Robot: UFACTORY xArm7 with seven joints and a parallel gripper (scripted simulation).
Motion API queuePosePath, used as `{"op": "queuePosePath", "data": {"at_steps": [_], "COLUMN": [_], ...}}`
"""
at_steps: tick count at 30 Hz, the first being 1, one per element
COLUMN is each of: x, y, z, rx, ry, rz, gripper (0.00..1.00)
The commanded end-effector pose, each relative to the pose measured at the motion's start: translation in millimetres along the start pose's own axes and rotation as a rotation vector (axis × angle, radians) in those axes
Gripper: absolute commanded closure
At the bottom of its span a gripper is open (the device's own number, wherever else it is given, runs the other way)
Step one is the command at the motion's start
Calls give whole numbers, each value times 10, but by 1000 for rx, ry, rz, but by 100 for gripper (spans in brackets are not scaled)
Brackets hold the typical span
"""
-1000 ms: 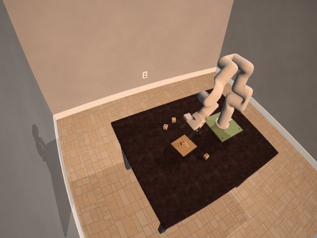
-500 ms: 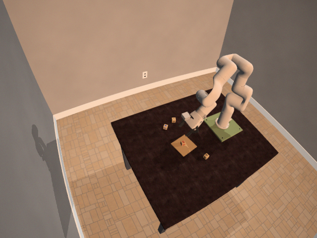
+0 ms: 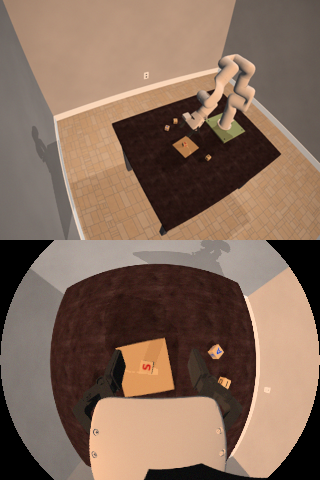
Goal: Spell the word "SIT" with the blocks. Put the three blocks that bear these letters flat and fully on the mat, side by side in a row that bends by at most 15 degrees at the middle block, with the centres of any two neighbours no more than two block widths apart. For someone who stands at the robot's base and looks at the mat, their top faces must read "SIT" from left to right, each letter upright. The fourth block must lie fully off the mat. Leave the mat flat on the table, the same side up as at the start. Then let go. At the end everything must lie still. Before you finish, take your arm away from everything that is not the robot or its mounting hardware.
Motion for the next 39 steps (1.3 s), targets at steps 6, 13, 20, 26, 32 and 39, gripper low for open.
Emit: {"op": "queuePosePath", "data": {"at_steps": [6, 13, 20, 26, 32, 39], "x": [-28, -28, -74, -74, -196, -223], "y": [-70, -70, -146, -146, -263, -210], "z": [103, 103, 305, 305, 1244, 1679], "rx": [-1, -1, -2, -2, -2, -1], "ry": [-8, -8, -12, -12, -6, 6], "rz": [4, 4, 2, 2, 10, 15], "gripper": [0, 0, 0, 0, 0, 0]}}
Point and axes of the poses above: the point where the finger pads meet when closed, its own x axis back along the fingers, its own z axis across the jaws, y = z × x, the point moved 2 cm from there along x, back along the fingers, and after that the axes turned 3 degrees about -x, right-handed, at the moved point
